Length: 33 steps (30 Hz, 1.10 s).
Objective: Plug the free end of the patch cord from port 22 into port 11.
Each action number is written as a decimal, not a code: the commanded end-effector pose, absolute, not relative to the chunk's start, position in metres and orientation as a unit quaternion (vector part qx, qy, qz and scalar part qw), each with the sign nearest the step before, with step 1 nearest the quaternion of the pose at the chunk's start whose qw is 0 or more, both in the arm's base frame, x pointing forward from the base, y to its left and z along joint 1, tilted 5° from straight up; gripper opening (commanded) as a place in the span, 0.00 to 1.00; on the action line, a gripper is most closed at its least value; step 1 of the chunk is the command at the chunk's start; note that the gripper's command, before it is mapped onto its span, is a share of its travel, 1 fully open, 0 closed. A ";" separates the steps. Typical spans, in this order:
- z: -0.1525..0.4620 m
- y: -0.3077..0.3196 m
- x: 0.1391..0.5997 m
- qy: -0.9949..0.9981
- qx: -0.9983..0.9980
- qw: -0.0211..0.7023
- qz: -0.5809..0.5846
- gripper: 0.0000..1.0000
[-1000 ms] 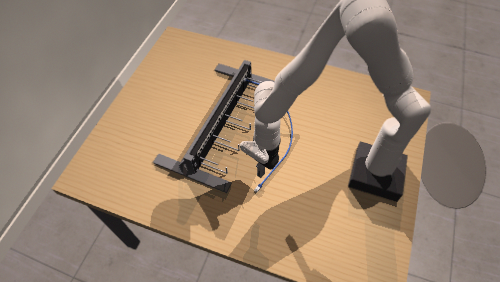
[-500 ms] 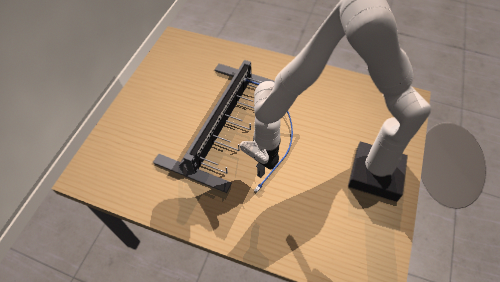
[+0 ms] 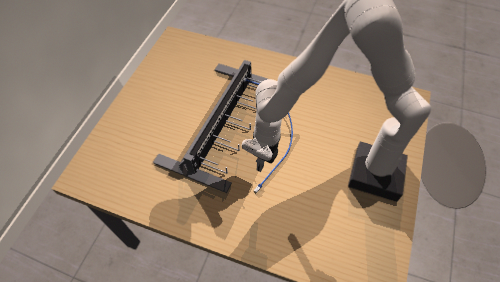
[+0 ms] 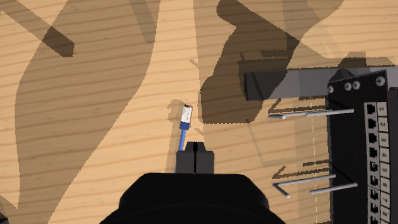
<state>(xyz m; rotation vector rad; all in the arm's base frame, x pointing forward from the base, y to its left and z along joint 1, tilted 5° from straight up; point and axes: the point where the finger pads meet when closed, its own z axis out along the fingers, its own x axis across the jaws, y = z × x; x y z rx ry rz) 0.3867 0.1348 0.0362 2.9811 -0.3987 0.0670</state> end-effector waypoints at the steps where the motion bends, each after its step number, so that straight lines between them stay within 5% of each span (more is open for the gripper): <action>1: 0.040 0.138 0.387 -0.125 0.990 0.065 0.027 0.00; 33: 0.158 0.100 0.460 0.520 0.796 0.253 0.178 0.00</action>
